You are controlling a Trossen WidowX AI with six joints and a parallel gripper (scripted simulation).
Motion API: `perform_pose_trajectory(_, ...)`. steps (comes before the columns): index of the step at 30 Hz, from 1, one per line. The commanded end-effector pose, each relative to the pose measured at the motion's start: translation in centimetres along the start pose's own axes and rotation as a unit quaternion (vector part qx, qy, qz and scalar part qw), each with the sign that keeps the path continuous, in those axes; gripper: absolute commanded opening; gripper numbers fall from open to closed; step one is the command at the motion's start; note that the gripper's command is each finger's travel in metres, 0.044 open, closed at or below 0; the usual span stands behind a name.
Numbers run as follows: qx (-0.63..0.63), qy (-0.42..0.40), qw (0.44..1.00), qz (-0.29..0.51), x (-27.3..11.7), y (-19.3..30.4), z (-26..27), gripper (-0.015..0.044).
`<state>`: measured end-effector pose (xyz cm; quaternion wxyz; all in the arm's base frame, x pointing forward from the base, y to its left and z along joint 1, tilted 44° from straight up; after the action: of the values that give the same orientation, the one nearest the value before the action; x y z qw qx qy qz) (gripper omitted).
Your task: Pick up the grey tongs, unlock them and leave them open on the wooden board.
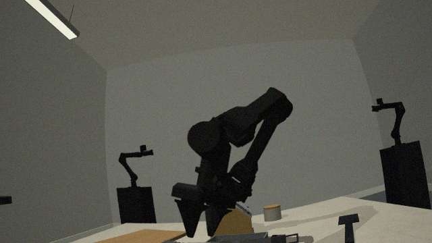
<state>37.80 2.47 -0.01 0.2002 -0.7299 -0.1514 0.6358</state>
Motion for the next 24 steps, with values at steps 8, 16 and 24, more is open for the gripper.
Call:
perform_pose_trajectory(8,-0.113,-0.084,0.981,-0.135,0.28,-0.55,5.18,0.044)
perform_pose_trajectory(16,-0.114,-0.084,0.981,-0.135,0.29,-0.69,4.91,0.044)
perform_pose_trajectory(24,-0.114,-0.084,0.981,-0.135,0.83,-0.84,4.92,0.044)
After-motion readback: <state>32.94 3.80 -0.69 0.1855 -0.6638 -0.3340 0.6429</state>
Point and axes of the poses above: the point midway between the two fingers, 35 mm back from their tips, its own x axis out along the fingers, its own z axis across the jaws, y = z × x, the point moved 2 cm from there along -x, back along the fingers, and after that the axes turned 10 degrees about -x, right-handed, at the moved point
